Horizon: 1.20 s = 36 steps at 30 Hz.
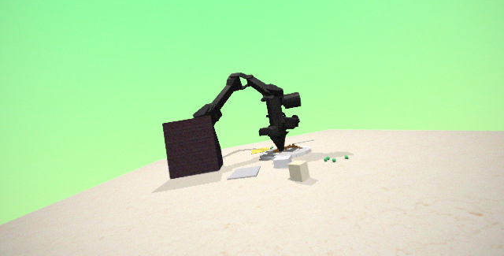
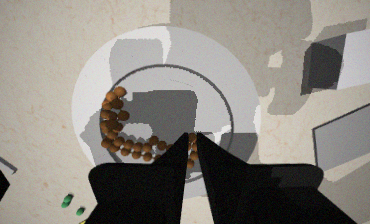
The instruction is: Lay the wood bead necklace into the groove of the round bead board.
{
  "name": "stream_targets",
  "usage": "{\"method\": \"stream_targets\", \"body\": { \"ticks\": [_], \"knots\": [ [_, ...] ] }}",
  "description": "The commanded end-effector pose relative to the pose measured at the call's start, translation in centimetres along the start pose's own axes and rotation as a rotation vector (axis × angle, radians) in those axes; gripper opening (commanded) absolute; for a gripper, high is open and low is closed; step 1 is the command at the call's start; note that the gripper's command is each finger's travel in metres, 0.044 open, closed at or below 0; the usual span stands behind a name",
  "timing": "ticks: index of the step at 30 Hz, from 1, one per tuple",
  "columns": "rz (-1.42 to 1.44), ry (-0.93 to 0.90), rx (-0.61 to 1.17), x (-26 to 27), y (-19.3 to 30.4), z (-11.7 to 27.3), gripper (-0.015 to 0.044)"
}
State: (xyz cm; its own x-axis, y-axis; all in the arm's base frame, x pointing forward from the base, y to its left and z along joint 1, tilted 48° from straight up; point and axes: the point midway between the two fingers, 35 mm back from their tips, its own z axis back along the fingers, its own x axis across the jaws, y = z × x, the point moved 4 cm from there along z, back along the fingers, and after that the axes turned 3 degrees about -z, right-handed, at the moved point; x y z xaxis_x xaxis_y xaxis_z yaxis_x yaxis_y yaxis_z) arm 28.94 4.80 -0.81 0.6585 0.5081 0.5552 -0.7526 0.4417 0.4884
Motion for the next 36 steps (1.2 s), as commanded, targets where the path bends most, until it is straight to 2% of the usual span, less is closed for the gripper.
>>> {"method": "stream_targets", "body": {
  "ticks": [1, 6, 23, 36],
  "knots": [
    [-0.003, -0.004, -0.001, 0.0, 0.0, 0.5, 0.0000],
    [-0.003, -0.004, 0.000, -0.1, 0.2, 0.6, 0.0000],
    [-0.006, -0.004, 0.002, -1.4, 5.3, 0.5, 0.0000],
    [-0.006, -0.004, 0.002, -1.5, 5.5, -0.3, 0.0000]
  ]
}}
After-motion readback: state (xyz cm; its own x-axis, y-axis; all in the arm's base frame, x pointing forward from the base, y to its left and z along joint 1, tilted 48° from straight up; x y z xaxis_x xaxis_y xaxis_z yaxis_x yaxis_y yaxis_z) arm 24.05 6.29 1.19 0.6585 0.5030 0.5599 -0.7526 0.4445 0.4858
